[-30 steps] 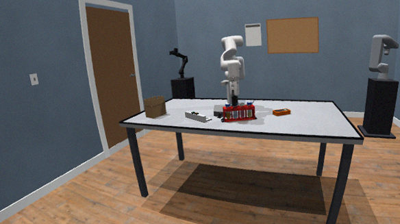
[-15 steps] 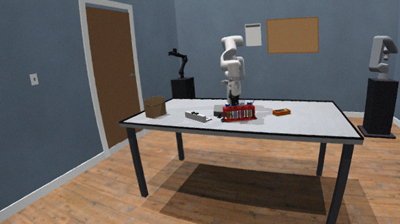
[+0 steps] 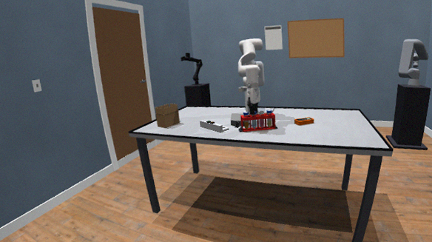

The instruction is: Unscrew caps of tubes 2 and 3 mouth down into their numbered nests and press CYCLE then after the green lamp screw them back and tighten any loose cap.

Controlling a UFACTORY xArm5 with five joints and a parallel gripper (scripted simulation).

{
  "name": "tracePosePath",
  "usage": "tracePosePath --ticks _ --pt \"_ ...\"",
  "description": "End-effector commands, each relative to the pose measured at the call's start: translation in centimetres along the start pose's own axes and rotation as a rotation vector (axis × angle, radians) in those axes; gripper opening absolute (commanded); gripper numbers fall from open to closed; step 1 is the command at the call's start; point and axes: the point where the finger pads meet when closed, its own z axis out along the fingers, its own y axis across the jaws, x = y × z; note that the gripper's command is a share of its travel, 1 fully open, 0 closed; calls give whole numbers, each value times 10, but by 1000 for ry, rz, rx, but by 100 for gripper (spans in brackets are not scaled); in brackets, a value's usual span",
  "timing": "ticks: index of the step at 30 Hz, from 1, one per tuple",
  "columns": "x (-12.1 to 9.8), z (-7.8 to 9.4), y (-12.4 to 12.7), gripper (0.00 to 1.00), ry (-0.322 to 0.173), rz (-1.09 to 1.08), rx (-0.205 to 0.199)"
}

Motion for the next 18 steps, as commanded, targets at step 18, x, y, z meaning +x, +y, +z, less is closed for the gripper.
tracePosePath --ticks 18 --pt "-1 -2 -1 0 0 -951 4"
